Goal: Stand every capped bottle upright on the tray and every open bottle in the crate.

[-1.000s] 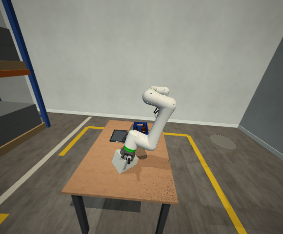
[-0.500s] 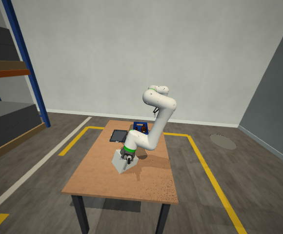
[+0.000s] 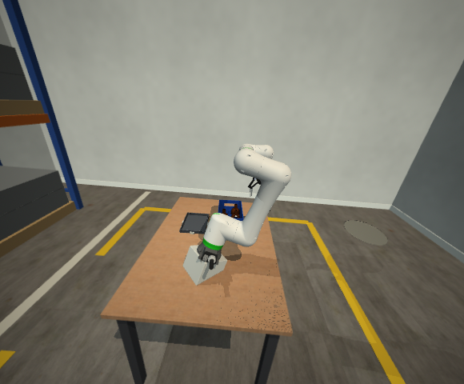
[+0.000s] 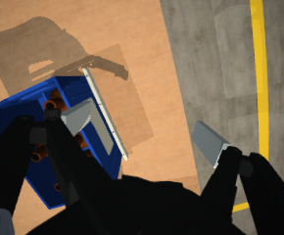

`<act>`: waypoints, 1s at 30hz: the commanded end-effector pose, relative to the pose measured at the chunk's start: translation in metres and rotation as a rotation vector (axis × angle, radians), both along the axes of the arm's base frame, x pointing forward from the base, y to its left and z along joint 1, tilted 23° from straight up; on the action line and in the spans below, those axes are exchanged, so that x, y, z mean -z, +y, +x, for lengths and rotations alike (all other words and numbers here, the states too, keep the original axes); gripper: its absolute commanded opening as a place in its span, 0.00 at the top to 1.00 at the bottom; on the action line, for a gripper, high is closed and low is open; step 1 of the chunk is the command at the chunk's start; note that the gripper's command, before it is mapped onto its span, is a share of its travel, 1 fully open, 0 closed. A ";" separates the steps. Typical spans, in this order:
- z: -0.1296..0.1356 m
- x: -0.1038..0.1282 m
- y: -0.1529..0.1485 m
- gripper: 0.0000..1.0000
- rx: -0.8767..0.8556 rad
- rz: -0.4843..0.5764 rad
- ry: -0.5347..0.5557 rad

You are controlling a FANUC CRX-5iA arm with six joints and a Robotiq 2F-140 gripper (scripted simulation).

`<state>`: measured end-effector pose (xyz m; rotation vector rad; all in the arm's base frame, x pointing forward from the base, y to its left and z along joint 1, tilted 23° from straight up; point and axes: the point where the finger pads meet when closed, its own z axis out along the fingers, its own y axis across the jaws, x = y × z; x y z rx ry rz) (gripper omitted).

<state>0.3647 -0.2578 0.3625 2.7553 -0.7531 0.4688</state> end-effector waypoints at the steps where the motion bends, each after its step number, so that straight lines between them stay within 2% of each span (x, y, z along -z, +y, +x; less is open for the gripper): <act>1: -0.005 0.008 0.005 0.00 0.040 0.010 -0.014; 10: -0.017 0.032 0.019 0.00 0.146 0.038 -0.049; 13: -0.017 0.032 0.020 0.00 0.145 0.042 -0.047; 27: -0.027 0.060 0.055 0.00 0.310 0.086 -0.102; 30: -0.026 0.059 0.055 0.00 0.306 0.091 -0.099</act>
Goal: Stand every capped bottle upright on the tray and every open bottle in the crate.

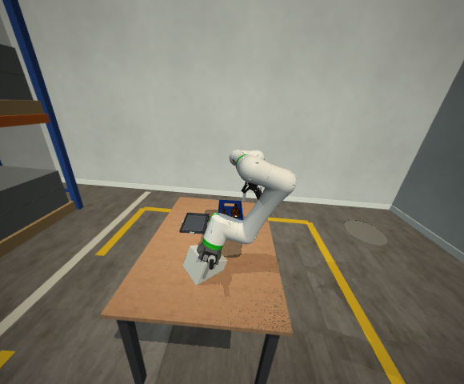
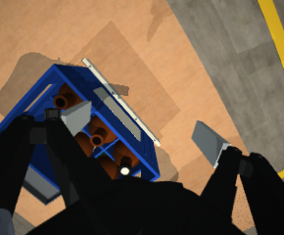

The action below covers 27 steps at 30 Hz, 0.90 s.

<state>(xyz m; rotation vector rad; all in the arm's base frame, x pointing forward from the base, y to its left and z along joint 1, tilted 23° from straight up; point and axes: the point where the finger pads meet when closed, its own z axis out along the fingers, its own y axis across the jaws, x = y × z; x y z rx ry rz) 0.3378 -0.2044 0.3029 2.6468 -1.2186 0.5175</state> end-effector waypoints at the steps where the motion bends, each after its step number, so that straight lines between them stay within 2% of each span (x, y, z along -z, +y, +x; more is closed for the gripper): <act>1: 0.001 0.001 0.005 0.00 0.016 0.004 -0.006; 27: 0.004 0.027 0.075 0.00 0.282 0.077 -0.093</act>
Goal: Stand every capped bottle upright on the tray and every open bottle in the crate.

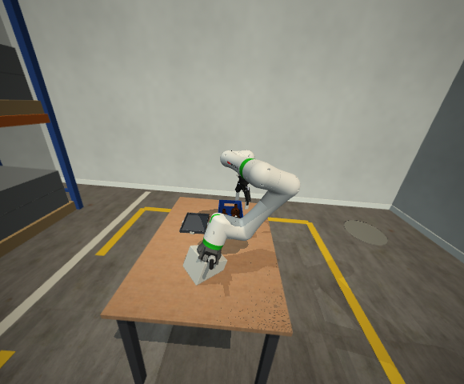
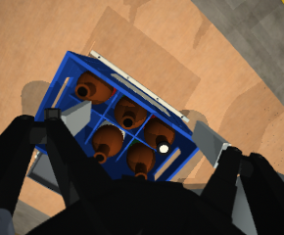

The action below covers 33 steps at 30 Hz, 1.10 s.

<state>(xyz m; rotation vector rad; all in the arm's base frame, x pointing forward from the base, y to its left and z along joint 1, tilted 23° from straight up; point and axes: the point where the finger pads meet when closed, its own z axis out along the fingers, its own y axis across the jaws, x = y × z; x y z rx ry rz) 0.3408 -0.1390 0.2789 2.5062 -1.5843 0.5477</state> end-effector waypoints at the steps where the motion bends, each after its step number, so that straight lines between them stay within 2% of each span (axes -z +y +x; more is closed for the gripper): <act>1: 0.001 0.003 0.013 0.00 0.050 0.007 -0.018; 7: 0.002 0.006 0.021 0.00 0.081 0.020 -0.026; 21: 0.007 0.018 0.062 0.00 0.247 0.058 -0.081; 33: 0.007 0.017 0.062 0.00 0.344 0.082 -0.112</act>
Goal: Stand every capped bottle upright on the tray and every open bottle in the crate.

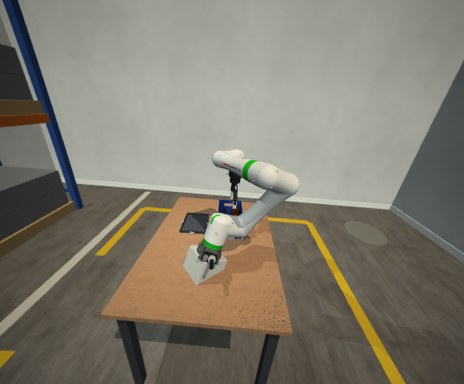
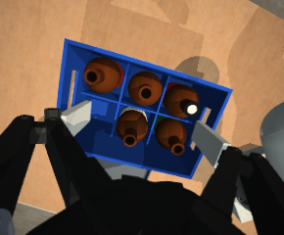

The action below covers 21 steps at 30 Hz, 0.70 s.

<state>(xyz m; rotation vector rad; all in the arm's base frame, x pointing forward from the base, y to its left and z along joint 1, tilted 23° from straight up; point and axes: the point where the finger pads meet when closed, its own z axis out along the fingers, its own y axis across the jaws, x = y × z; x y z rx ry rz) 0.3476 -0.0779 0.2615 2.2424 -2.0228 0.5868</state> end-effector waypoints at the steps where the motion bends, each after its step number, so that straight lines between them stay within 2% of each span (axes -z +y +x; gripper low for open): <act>1: 0.000 0.000 0.001 0.00 0.040 0.007 -0.014; 5: 0.000 0.000 0.003 0.00 0.085 0.016 -0.029; 21: 0.001 0.000 0.002 0.00 0.085 0.016 -0.029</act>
